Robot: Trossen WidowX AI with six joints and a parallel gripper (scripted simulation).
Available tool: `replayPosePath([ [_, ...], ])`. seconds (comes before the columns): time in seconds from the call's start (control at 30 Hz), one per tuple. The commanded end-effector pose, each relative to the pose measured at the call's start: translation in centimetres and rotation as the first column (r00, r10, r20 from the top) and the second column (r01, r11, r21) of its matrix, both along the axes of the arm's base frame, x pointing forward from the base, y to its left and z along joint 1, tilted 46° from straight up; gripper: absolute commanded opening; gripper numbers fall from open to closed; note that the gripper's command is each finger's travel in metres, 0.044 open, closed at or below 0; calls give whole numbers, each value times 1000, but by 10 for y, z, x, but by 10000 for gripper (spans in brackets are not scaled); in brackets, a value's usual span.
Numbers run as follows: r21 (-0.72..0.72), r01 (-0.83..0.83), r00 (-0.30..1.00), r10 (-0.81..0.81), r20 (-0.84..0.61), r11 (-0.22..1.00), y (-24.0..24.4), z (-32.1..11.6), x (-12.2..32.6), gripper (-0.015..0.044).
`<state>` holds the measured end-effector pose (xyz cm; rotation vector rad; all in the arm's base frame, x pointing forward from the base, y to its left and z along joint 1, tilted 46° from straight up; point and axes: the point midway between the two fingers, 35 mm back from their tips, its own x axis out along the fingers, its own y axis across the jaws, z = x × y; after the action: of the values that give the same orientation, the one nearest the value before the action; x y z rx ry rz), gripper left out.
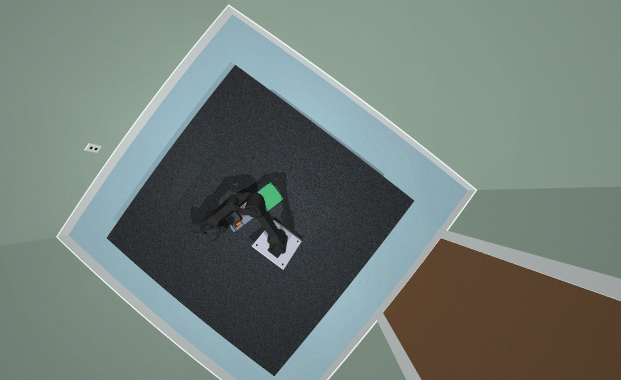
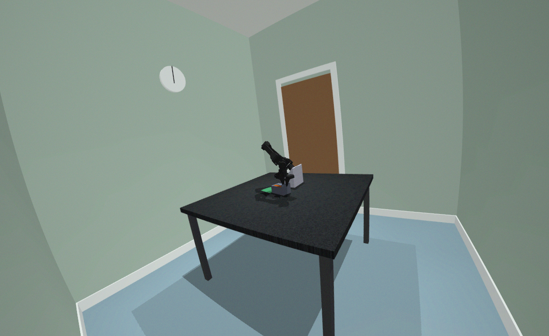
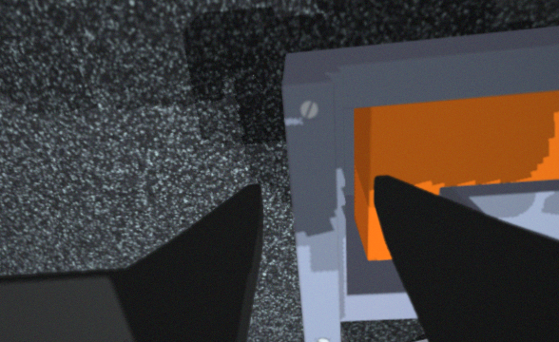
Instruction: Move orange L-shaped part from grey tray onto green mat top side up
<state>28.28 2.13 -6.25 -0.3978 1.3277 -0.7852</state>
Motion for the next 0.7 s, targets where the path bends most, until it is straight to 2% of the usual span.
replayPosePath([
  [0.0, -9, 1, 1000, -1, -12, 1000, -8, -6, -2, 180],
  [0.67, -10, 1, 1000, -1, -12, 1000, -26, -24, -2, 180],
])
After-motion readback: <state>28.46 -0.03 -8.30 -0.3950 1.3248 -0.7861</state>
